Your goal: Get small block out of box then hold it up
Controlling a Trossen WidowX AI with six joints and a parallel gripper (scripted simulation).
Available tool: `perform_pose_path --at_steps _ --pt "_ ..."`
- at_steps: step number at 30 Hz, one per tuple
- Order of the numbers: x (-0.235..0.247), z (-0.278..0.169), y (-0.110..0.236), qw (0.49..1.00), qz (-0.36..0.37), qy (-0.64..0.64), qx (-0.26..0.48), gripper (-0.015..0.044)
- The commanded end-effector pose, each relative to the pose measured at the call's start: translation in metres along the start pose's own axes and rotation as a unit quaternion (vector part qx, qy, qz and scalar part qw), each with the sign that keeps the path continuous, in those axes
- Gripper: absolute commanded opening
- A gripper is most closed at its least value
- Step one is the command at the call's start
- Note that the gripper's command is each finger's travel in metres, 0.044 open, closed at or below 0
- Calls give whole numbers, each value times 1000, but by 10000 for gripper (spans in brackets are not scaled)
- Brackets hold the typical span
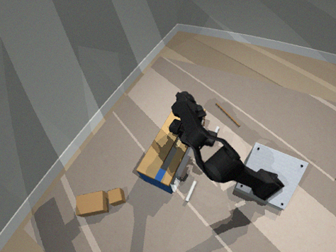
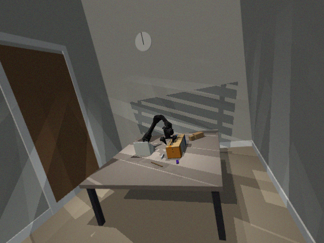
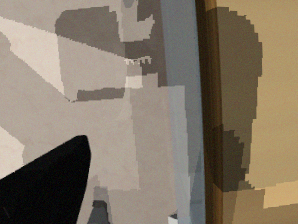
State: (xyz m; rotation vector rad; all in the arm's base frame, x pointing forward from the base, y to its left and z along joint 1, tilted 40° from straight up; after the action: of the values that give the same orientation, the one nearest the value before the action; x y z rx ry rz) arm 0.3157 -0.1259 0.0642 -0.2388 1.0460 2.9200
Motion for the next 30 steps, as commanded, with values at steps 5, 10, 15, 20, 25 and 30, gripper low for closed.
perform_pose_path --at_steps 5,10,15,20,25,30 --pt "1 -2 -1 1000 0 0 -2 400" --pt "1 -5 0 1000 0 0 -2 400" --pt "1 -3 0 1000 0 0 -2 400" --pt "0 2 -2 1000 0 0 -2 400" --pt "0 6 -3 1000 0 0 -2 400" --pt "-1 11 -4 1000 0 0 -2 400"
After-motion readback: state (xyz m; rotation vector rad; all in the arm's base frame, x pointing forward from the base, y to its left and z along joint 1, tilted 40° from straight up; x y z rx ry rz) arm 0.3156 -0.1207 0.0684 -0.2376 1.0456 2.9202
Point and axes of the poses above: the point midway between the two fingers, 35 mm back from their tips, its own y axis back along the fingers, its own x axis across the jaws, z = x × y, the point moved 8 cm from there along y, back along the fingers, and after that the axes turned 7 degrees about y, right-handed, at the moved point
